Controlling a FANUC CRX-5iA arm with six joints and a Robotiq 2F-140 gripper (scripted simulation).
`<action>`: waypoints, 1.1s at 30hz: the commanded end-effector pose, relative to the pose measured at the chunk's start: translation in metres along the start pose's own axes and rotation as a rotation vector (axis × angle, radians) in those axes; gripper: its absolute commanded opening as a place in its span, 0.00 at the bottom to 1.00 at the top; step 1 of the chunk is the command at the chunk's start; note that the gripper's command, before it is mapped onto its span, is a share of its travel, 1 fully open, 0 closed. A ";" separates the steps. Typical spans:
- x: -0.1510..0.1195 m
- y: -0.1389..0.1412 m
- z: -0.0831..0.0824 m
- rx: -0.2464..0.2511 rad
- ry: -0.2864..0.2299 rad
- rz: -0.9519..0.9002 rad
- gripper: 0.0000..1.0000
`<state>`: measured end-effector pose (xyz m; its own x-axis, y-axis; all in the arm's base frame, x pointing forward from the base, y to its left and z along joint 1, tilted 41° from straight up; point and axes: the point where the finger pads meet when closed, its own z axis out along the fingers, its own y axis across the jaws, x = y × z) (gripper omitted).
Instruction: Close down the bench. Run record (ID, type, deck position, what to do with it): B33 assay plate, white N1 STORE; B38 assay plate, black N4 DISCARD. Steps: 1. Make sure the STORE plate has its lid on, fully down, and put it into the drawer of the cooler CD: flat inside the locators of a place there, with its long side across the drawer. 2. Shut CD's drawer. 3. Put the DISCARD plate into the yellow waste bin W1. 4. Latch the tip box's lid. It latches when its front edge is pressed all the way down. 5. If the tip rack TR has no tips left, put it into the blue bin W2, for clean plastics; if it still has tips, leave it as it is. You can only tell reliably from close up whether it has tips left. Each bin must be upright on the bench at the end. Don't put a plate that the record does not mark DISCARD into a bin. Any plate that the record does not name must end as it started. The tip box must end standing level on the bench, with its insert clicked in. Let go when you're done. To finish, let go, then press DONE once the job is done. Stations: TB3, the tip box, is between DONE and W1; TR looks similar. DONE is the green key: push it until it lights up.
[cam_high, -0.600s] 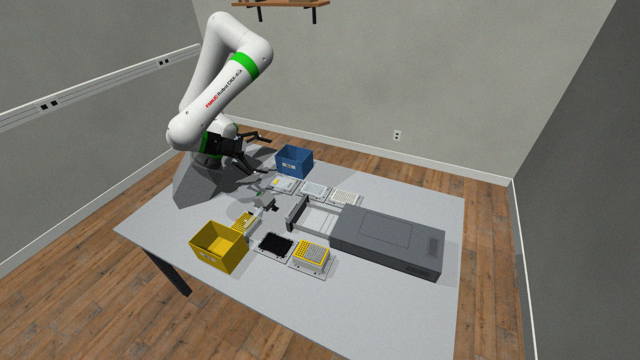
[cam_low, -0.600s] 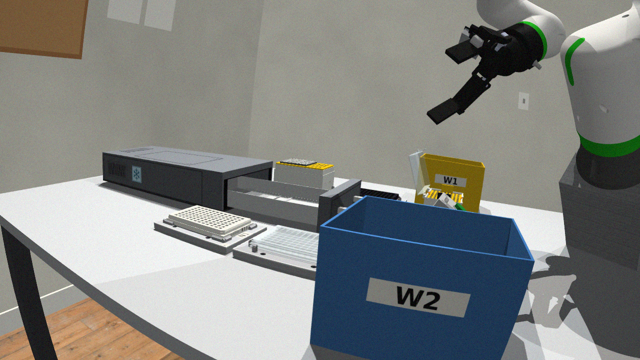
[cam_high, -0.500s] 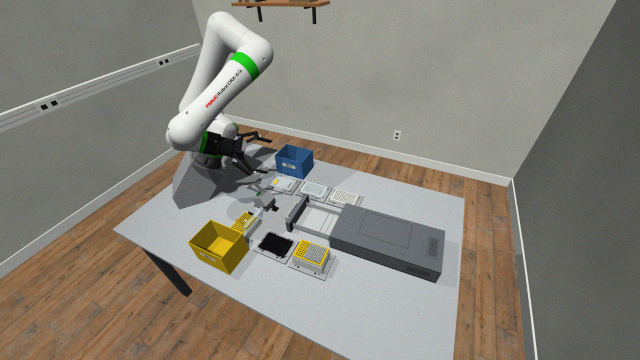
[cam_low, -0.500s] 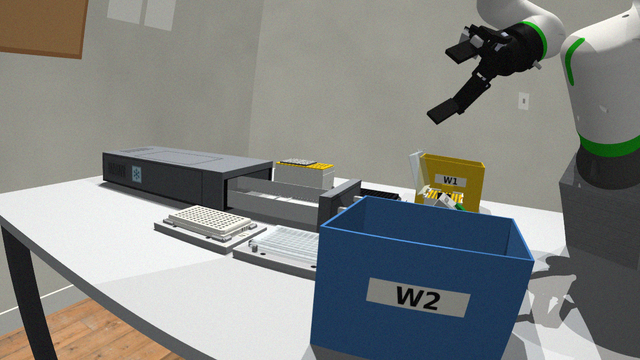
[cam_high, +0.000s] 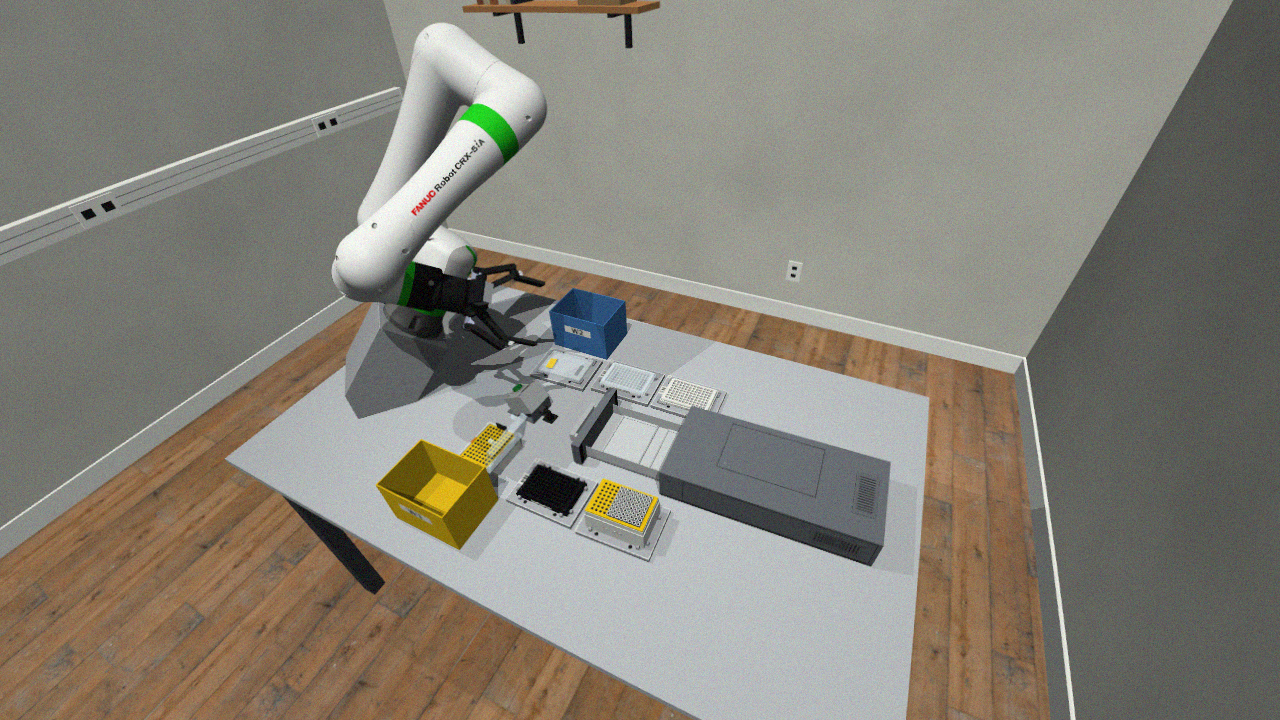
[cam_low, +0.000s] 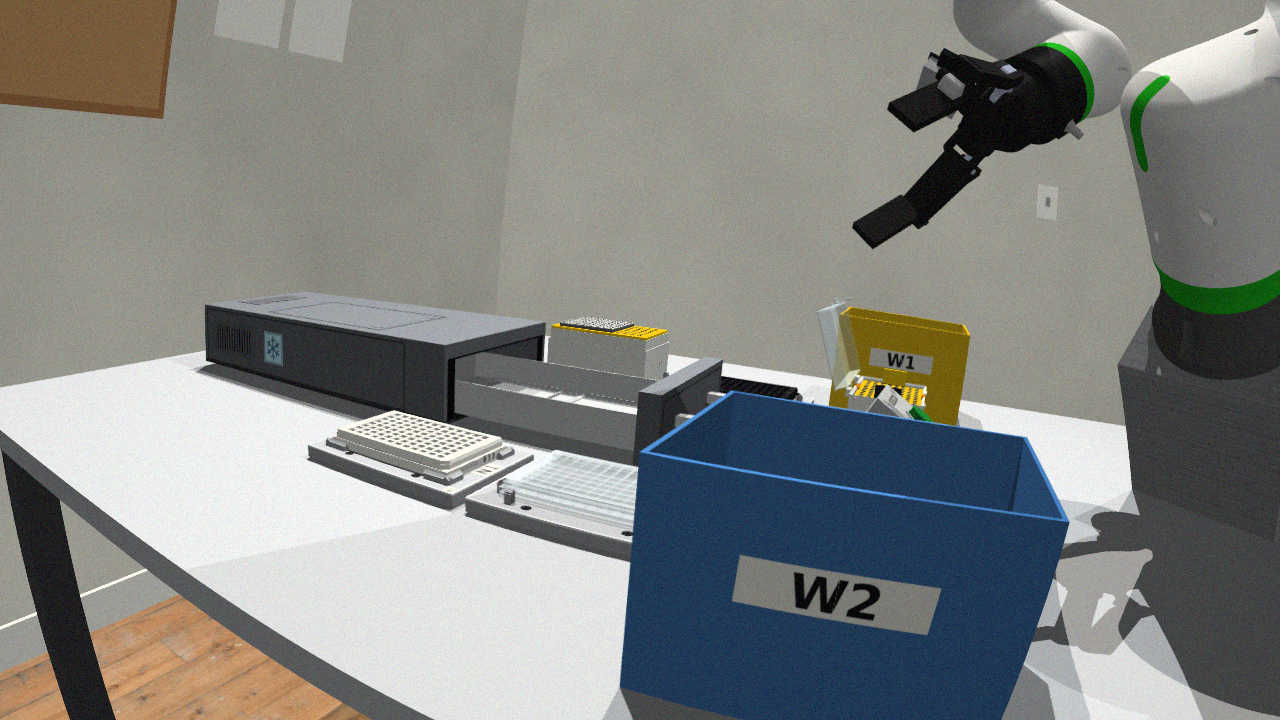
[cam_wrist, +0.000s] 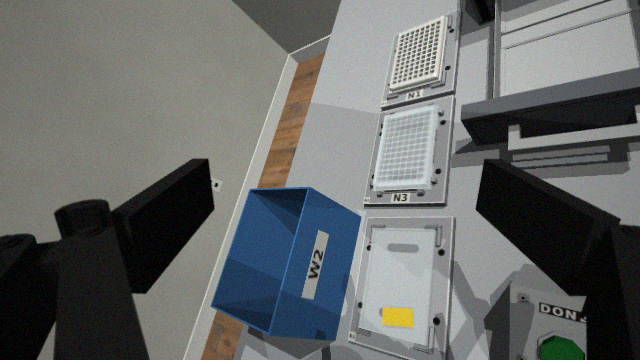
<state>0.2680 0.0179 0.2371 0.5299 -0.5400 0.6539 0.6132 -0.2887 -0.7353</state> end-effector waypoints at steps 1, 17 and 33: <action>-0.006 0.004 0.000 -0.002 -0.018 -0.065 0.10; -0.018 0.015 0.001 0.007 -0.139 -0.515 0.10; -0.025 0.024 0.000 0.063 -0.254 -0.963 0.10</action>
<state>0.2692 0.0244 0.2037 -0.0810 0.0744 0.9939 0.8747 -0.4727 0.1067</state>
